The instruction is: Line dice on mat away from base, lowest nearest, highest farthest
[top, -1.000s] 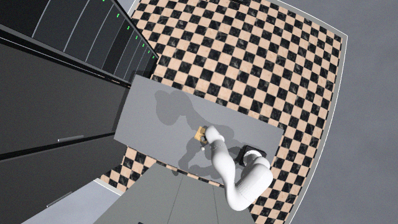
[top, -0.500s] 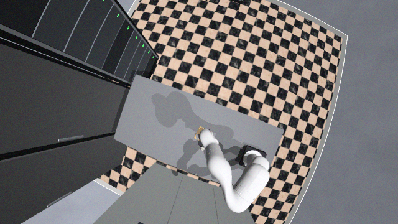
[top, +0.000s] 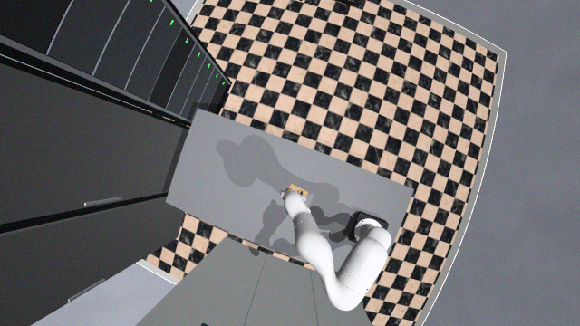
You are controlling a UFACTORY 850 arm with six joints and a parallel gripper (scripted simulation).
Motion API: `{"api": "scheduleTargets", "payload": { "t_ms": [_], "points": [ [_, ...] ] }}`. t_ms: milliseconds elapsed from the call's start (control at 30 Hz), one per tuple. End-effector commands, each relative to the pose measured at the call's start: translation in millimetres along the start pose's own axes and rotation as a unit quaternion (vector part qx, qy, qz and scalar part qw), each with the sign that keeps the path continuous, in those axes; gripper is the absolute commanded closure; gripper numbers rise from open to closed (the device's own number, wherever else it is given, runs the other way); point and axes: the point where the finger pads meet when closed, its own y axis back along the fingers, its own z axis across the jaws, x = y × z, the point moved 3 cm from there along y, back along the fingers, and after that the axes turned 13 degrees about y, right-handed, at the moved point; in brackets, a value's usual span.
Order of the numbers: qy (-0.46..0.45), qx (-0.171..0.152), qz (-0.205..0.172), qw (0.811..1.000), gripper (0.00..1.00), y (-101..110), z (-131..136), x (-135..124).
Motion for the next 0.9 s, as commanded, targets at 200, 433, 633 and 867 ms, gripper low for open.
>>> {"api": "scheduleTargets", "payload": {
  "t_ms": [200,433,633,867],
  "points": [
    [-0.045,0.026,-0.028,0.998,0.73,1.0,-2.8,13.4],
    [-0.046,0.026,-0.028,0.998,0.73,1.0,-2.9,13.6],
    [-0.046,0.026,-0.028,0.998,0.73,1.0,-2.9,13.6],
    [-0.046,0.026,-0.028,0.998,0.73,0.1,-3.0,13.6]
  ]
}}
